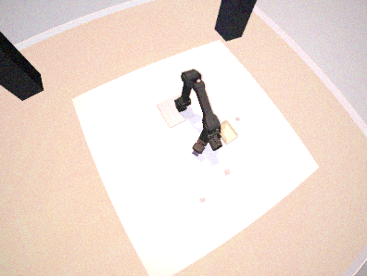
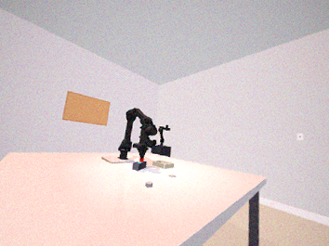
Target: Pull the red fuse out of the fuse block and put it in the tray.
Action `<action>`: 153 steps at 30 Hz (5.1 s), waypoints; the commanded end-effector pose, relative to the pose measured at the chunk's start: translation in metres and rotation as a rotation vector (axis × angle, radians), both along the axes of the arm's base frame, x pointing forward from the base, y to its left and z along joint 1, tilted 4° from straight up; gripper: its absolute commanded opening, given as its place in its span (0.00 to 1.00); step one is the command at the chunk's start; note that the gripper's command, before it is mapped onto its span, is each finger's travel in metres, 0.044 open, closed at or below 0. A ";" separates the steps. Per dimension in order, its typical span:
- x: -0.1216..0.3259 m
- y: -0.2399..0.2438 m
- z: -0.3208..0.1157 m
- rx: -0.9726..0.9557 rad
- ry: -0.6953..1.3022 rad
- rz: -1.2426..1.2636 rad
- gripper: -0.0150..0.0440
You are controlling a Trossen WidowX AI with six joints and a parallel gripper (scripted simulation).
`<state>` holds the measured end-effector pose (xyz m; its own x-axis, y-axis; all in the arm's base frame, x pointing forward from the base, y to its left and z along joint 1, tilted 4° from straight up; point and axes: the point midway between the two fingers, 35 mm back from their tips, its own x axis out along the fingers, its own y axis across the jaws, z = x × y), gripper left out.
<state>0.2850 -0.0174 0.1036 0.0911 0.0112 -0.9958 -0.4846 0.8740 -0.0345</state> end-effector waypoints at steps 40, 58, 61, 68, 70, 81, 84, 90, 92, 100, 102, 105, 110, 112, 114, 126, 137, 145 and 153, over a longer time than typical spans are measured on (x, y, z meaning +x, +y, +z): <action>-0.004 -0.001 0.037 -0.002 0.000 0.001 0.25; 0.014 0.072 0.040 0.005 0.001 0.001 0.25; 0.015 0.088 0.041 0.007 0.001 0.001 0.25; 0.014 0.126 0.042 0.011 0.001 0.001 0.25; 0.013 0.137 0.042 0.012 0.001 0.001 0.25; 0.002 0.191 0.042 0.019 0.000 0.001 0.25; 0.002 0.191 0.042 0.019 0.000 0.001 0.25; 0.004 0.191 0.033 0.019 0.000 0.001 0.25; 0.004 0.191 0.030 0.019 0.000 0.001 0.25; 0.005 0.192 0.017 0.019 0.000 0.001 0.25; 0.005 0.192 0.014 0.019 0.000 0.001 0.25; 0.006 0.192 0.009 0.019 0.000 0.001 0.25; 0.006 0.192 0.002 0.019 0.000 0.001 0.25; 0.006 0.192 0.002 0.019 0.000 0.001 0.25; 0.006 0.192 0.002 0.019 0.000 0.001 0.25; 0.007 0.193 0.006 0.024 -0.004 0.004 0.74; 0.002 0.191 0.042 0.019 0.000 0.001 0.81; 0.003 0.191 0.041 0.023 -0.002 0.004 0.81; 0.003 0.191 0.041 0.023 -0.002 0.004 0.81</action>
